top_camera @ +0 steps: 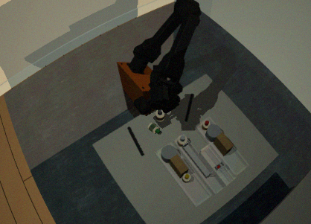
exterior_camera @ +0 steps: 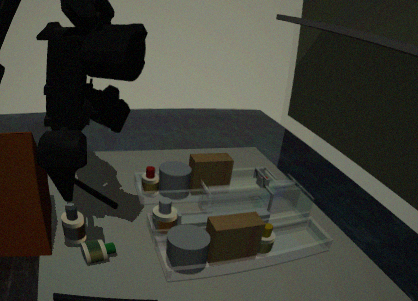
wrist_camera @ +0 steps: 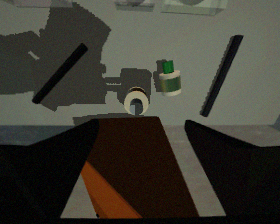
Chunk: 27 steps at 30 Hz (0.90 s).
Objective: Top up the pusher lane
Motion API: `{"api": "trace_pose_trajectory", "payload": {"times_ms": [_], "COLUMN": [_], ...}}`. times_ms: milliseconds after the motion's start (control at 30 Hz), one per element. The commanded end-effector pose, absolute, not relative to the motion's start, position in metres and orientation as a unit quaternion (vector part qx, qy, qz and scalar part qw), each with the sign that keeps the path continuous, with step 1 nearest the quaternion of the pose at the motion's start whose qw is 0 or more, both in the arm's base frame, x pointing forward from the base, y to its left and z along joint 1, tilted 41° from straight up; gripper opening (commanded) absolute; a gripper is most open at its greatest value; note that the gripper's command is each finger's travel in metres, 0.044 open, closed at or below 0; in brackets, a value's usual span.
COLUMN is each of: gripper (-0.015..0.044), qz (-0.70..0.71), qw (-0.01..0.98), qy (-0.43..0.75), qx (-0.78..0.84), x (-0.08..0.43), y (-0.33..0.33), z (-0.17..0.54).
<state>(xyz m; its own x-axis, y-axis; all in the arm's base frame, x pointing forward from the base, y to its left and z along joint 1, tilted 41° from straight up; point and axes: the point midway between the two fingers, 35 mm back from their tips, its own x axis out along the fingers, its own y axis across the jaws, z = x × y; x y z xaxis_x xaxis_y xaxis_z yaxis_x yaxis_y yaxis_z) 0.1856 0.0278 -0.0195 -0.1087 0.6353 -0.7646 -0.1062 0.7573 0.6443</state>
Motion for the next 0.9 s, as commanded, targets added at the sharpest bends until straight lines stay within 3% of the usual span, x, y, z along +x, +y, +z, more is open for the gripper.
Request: {"api": "trace_pose_trajectory", "payload": {"times_ms": [0, 867], "gripper": [0.044, 0.044], "qz": [0.295, 0.296], "qw": [0.638, 0.638], "qy": [0.684, 0.684], "qx": [0.195, 0.195], "x": [0.182, 0.175], "y": [0.038, 0.073], "z": [-0.025, -0.064]}}
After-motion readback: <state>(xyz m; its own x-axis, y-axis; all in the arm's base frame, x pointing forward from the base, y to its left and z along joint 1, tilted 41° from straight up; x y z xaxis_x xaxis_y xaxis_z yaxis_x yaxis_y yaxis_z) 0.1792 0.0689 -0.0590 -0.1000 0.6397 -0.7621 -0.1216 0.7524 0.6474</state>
